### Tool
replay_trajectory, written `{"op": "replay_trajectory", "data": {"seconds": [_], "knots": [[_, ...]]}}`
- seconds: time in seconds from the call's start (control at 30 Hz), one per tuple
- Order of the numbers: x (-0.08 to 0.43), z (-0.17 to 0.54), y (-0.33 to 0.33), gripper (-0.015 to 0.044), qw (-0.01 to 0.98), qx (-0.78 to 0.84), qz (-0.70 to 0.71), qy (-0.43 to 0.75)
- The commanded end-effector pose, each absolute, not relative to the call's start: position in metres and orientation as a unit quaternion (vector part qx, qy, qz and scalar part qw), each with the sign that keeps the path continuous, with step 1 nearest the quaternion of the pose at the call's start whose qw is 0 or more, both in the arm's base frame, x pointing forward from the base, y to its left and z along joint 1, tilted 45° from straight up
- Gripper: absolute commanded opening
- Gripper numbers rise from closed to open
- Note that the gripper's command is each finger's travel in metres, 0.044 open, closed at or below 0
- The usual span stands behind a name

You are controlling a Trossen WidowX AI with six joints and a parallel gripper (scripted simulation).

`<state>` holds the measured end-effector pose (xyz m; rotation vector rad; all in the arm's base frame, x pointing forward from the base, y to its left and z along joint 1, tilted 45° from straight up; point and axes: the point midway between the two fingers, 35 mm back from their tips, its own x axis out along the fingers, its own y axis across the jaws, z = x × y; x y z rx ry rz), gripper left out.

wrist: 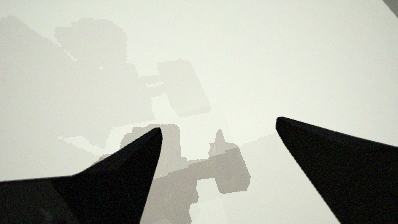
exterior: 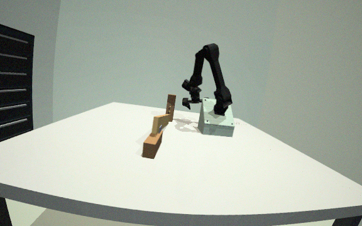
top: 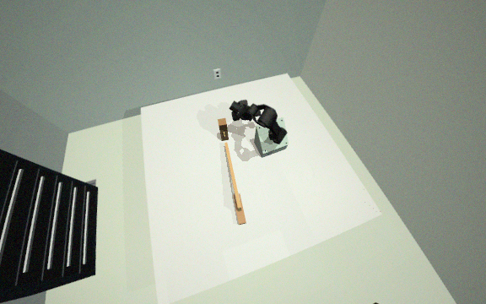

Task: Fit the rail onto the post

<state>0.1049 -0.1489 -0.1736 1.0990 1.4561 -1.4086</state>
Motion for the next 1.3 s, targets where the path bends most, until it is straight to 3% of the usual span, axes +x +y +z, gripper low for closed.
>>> {"op": "replay_trajectory", "data": {"seconds": [0.0, 0.73, 1.27], "knots": [[0.115, -0.168, -0.154, 0.044, 0.439, 0.426, -0.512, 0.603], [0.161, -0.13, -0.157, 0.044, 0.614, 0.283, -0.161, 0.719], [0.215, -0.073, -0.154, 0.044, 0.731, 0.066, 0.172, 0.657]]}}
